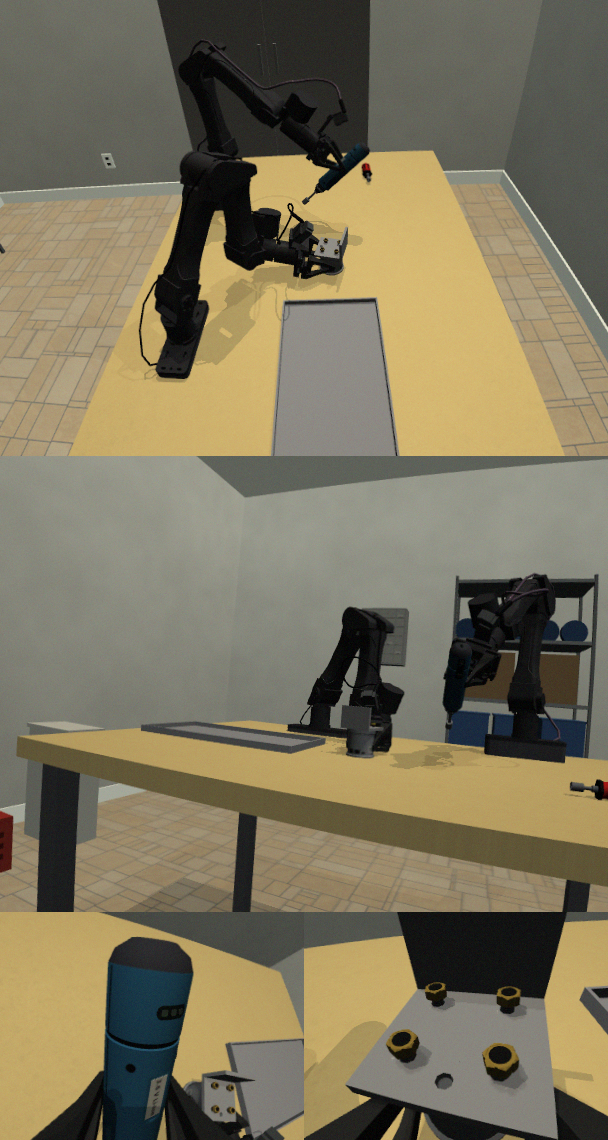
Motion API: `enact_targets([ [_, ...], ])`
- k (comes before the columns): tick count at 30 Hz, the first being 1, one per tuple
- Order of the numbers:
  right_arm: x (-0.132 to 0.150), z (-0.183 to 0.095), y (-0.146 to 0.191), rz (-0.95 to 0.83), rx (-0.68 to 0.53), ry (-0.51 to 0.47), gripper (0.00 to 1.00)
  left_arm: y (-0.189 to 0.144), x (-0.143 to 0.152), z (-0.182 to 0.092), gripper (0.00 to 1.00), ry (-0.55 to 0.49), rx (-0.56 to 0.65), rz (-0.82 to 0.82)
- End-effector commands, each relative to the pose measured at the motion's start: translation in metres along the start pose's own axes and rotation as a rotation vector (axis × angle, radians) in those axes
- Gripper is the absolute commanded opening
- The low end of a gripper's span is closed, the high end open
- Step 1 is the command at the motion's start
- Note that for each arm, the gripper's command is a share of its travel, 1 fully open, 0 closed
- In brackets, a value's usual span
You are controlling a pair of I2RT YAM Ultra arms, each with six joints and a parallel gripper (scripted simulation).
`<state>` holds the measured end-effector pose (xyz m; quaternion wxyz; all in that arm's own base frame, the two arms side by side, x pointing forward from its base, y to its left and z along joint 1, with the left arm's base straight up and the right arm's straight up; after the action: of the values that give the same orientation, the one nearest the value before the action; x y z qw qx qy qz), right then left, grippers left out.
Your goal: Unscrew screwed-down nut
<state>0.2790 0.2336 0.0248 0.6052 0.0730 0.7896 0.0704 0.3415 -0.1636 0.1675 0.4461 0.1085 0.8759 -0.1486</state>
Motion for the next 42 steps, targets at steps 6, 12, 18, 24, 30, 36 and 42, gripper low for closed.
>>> enact_targets([
  [6,0.002,0.003,0.002,-0.002,-0.001,0.011,0.59,0.007,-0.032,-0.007,0.42,-0.057,-0.019,-0.082],
  [12,0.002,0.003,0.002,-0.002,-0.001,0.011,0.59,0.025,-0.025,-0.003,0.42,0.006,-0.066,-0.161],
  [18,0.002,0.003,0.002,-0.002,-0.001,0.011,0.59,0.023,-0.033,-0.008,0.42,-0.018,-0.055,-0.176],
  [24,0.002,0.003,0.002,-0.002,-0.001,0.011,0.59,0.046,-0.016,-0.003,0.42,0.07,-0.13,-0.255],
  [30,0.002,0.003,0.002,-0.002,-0.001,0.011,0.59,0.063,-0.008,-0.001,0.42,0.13,-0.179,-0.338],
  [36,0.002,0.003,0.002,-0.002,-0.001,0.011,0.59,0.058,-0.021,-0.009,0.42,0.083,-0.158,-0.339],
  [42,0.002,0.003,0.002,-0.002,-0.001,0.011,0.59,0.083,0.0,-0.006,0.42,0.181,-0.245,-0.437],
])
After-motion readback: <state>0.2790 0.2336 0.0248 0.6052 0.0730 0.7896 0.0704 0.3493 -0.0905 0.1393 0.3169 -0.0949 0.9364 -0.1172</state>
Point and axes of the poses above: on each arm, the point where the finger pads meet when closed, its own z axis out along the fingers, its own y axis across the jaws, x = y × z, the point moved 5 cm from there along -z, back along the fingers, and after that the axes turned 12 degrees about z, right-handed, at the moved point
